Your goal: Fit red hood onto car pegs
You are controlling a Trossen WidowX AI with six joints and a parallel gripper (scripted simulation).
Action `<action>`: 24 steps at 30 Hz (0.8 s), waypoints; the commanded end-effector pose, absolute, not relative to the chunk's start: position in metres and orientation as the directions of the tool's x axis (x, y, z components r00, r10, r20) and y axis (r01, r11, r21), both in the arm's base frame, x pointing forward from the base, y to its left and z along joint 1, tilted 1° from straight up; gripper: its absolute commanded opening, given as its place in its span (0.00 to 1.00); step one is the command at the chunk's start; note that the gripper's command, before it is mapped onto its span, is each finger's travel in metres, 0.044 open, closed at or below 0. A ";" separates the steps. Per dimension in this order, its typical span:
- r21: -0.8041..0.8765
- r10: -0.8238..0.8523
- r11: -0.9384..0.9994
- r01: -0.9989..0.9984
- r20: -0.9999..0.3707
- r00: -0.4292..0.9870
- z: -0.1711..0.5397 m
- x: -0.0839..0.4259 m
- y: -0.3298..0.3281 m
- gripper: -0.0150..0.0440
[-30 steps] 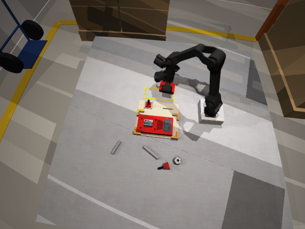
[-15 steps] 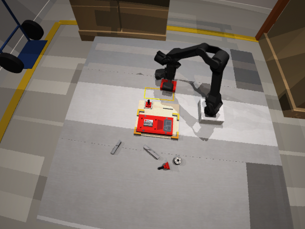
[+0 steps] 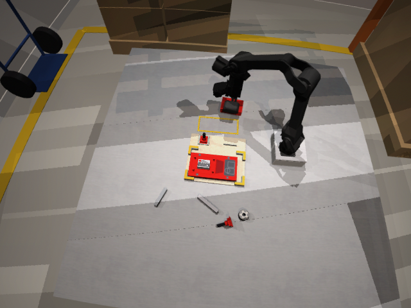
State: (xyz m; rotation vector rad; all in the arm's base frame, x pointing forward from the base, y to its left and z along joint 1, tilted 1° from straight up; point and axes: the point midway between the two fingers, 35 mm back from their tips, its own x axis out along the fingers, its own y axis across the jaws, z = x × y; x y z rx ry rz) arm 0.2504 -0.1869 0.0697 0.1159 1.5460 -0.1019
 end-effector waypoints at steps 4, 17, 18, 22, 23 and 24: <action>0.002 -0.002 0.991 0.135 -0.999 0.035 0.088 0.252 -0.188 0.25; 0.005 0.003 0.993 0.119 -1.000 0.024 0.084 0.278 -0.157 0.25; 0.005 0.002 0.993 0.115 -1.000 0.024 0.084 0.281 -0.153 0.25; 0.004 0.002 0.995 0.100 -1.000 0.024 0.085 0.291 -0.139 0.25; 0.004 0.002 0.995 0.096 -1.000 0.024 0.085 0.294 -0.135 0.25; 0.004 0.001 0.996 0.092 -1.000 0.024 0.085 0.296 -0.131 0.25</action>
